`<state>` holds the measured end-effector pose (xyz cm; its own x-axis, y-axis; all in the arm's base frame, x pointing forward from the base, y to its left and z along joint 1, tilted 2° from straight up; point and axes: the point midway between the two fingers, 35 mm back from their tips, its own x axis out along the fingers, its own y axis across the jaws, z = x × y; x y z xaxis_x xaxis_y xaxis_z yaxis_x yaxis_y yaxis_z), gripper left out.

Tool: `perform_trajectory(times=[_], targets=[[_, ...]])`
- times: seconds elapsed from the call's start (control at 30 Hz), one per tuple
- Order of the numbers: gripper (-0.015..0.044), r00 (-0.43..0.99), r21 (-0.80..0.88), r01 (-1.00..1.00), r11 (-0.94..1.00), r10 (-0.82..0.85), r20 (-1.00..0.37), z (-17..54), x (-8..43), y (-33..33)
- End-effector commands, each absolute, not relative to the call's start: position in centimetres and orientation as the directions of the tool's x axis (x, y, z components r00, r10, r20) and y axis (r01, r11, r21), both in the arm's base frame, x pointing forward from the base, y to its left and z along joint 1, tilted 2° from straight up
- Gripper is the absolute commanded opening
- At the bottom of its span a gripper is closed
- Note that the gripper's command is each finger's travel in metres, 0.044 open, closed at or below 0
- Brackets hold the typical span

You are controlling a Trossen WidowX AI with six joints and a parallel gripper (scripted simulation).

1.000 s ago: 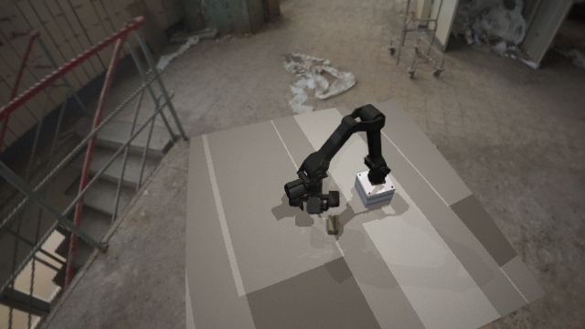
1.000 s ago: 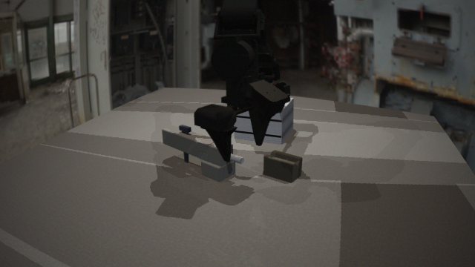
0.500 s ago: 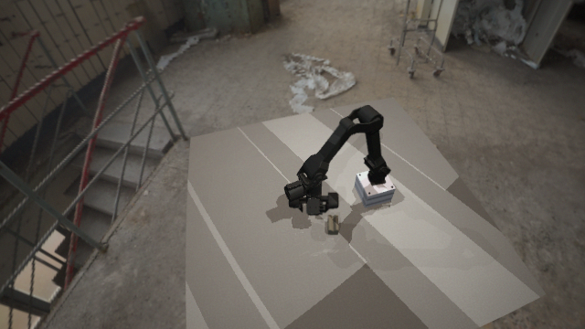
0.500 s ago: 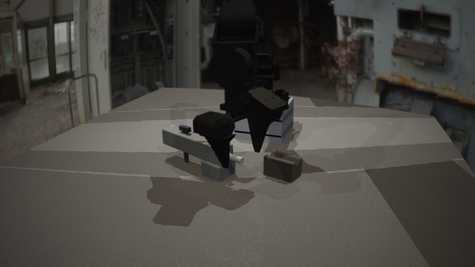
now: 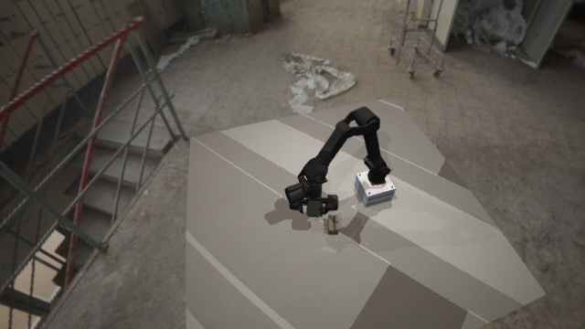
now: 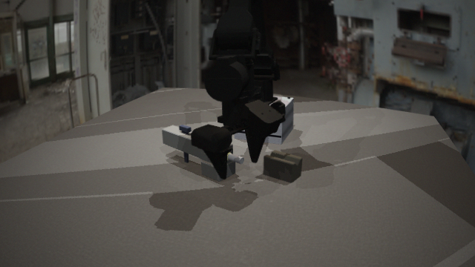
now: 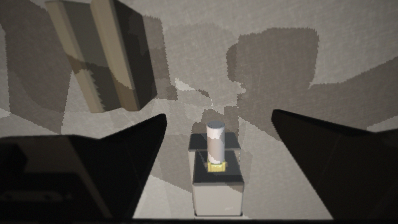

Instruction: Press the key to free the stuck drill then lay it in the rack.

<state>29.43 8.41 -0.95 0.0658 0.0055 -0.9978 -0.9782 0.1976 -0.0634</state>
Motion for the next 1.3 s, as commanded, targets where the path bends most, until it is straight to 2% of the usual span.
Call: perform_trajectory(times=[0.0,0.3,0.8,1.03,1.27], targets=[[0.044,0.056,-0.055,-0.979,0.194,-0.001,-0.998,-1.78,29.12,8.07],[0.044,0.056,-0.055,-0.979,0.194,-0.001,-0.998,-2.47,29.05,7.85],[0.0046,0.061,-0.059,-0.978,0.199,0.004,-0.998,-2.21,29.26,7.99],[0.0,0.061,-0.059,-0.978,0.199,0.004,-0.998,-2.21,29.26,7.99],[0.0,0.056,-0.055,-0.979,0.194,0.0,-0.998,-2.23,29.27,8.59]])
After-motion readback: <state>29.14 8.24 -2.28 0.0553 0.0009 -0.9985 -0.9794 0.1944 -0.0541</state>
